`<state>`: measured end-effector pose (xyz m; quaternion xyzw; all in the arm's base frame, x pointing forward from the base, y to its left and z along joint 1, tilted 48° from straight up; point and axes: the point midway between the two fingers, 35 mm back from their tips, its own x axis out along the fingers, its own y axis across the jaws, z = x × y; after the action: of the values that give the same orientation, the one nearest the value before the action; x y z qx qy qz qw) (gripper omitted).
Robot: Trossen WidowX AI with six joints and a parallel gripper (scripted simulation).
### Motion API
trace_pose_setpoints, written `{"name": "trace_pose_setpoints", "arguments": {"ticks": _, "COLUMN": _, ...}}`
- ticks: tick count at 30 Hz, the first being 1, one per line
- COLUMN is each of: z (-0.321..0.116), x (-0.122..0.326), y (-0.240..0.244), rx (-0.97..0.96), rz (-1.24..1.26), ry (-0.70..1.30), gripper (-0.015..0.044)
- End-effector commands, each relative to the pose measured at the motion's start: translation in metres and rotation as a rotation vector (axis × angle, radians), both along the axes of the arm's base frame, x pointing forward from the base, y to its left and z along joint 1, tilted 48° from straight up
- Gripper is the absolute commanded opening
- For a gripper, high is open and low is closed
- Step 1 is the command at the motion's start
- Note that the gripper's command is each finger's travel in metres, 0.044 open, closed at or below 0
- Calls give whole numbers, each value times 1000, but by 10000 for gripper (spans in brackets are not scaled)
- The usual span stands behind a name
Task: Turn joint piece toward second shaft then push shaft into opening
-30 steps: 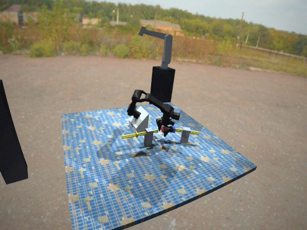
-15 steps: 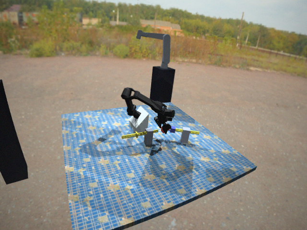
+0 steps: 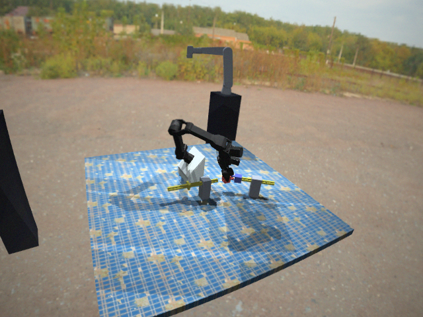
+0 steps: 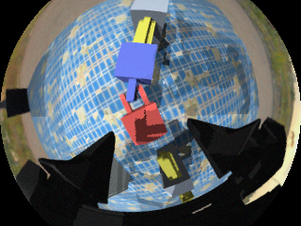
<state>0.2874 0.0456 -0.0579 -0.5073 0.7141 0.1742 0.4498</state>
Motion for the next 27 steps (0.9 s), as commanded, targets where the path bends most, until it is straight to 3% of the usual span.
{"name": "trace_pose_setpoints", "arguments": {"ticks": 1, "z": 3, "x": 2, "y": 9, "rx": -28, "rz": -95, "ry": -55, "gripper": 440}}
{"name": "trace_pose_setpoints", "arguments": {"ticks": 27, "z": 52, "x": 9, "y": 68, "rx": -243, "rz": -758, "ry": -585, "gripper": 440}}
